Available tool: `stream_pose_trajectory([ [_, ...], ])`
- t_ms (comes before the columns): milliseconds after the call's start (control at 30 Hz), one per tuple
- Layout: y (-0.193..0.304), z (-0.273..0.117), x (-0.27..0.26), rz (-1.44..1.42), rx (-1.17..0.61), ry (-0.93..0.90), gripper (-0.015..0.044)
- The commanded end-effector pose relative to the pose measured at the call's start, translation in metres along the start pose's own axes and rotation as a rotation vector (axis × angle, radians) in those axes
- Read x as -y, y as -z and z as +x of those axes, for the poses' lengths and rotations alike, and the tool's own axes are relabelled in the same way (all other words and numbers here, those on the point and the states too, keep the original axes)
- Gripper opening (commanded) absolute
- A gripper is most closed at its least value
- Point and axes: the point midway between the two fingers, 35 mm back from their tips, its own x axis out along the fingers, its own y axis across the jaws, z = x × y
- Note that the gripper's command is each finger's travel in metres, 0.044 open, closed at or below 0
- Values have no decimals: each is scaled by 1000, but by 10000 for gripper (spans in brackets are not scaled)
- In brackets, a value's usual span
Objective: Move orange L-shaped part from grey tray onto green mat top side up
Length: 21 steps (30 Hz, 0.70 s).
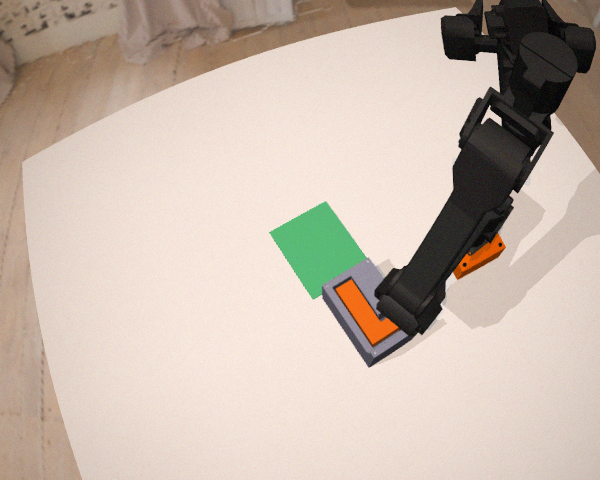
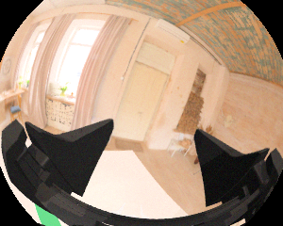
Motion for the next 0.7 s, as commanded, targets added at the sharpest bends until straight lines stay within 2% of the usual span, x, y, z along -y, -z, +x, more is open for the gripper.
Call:
stream_pose_trajectory([
  [0, 0, 1, 0, 4, -2, -7, 374],
  [233, 14, 18, -16, 119, -80, -233, 190],
  [267, 17, 21, -20, 137, -97, -277, 180],
  [467, 30, 36, -57, 207, -207, -547, 180],
  [667, 46, 34, -104, 222, -345, -803, 180],
])
